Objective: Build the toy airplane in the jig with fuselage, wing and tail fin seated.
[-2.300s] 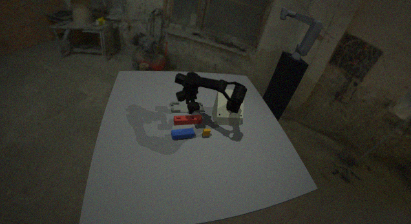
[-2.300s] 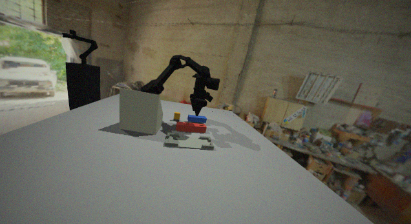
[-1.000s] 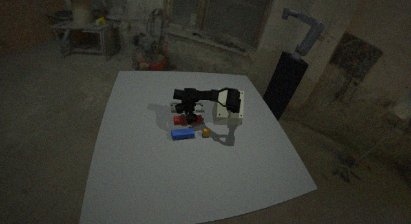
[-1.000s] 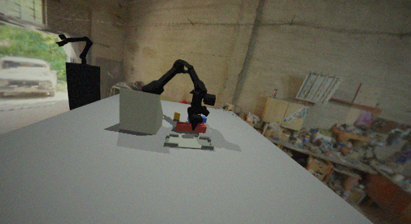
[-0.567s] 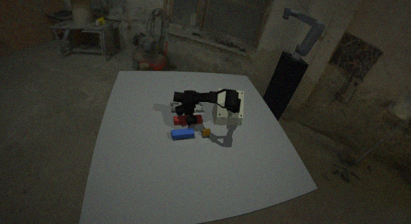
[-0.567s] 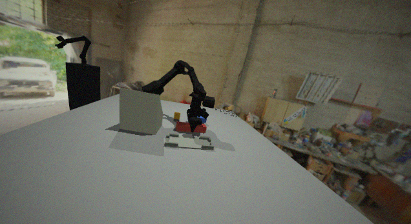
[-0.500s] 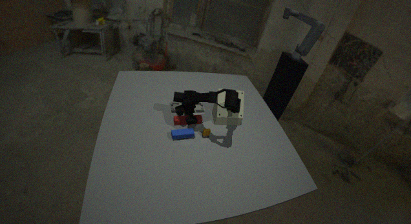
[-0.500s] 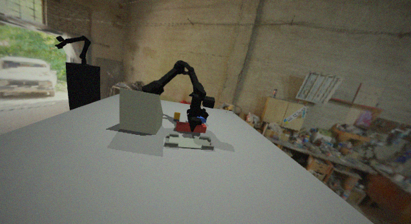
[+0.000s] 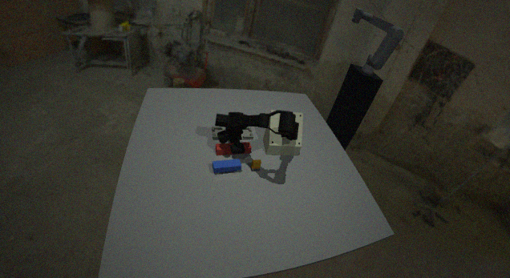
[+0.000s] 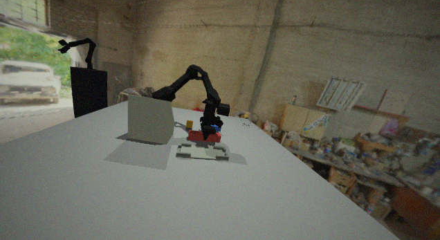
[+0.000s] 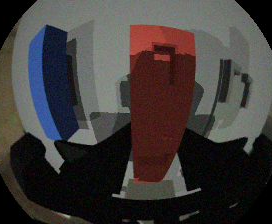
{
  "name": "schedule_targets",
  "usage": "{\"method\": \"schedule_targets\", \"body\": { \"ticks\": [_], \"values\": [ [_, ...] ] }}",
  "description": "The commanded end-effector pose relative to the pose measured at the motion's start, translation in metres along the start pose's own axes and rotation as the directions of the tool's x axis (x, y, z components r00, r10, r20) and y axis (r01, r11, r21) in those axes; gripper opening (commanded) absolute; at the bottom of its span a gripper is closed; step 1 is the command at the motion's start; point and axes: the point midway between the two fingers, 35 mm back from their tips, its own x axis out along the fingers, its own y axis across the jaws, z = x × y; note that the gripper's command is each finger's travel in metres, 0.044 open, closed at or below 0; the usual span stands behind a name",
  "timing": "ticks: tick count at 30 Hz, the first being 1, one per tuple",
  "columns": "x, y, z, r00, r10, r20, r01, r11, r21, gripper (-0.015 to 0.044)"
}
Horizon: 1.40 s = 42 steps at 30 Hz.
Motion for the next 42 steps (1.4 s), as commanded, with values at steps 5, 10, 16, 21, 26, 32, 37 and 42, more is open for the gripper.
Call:
{"method": "schedule_targets", "body": {
  "ticks": [5,10,16,21,26,32,37,42],
  "values": [
    [-0.019,-0.003,0.004,1.000,-0.006,0.003,0.006,1.000,0.000,0.0000],
    [-0.034,-0.005,0.006,1.000,-0.010,0.003,0.010,1.000,0.000,0.0000],
    [-0.052,-0.006,0.007,1.000,-0.013,0.002,0.013,1.000,0.000,0.0000],
    [-0.067,-0.007,0.007,1.000,-0.014,0.002,0.014,1.000,0.000,0.0000],
    [-0.083,-0.006,0.006,1.000,-0.014,0.002,0.014,1.000,0.000,0.0000],
    [-0.102,-0.005,0.005,1.000,-0.010,0.001,0.010,1.000,0.000,0.0000],
    [-0.117,-0.003,0.002,1.000,-0.006,0.001,0.006,1.000,0.000,0.0000],
    [-0.129,-0.001,0.000,1.000,-0.002,0.001,0.002,1.000,-0.001,0.0000]
  ]
}}
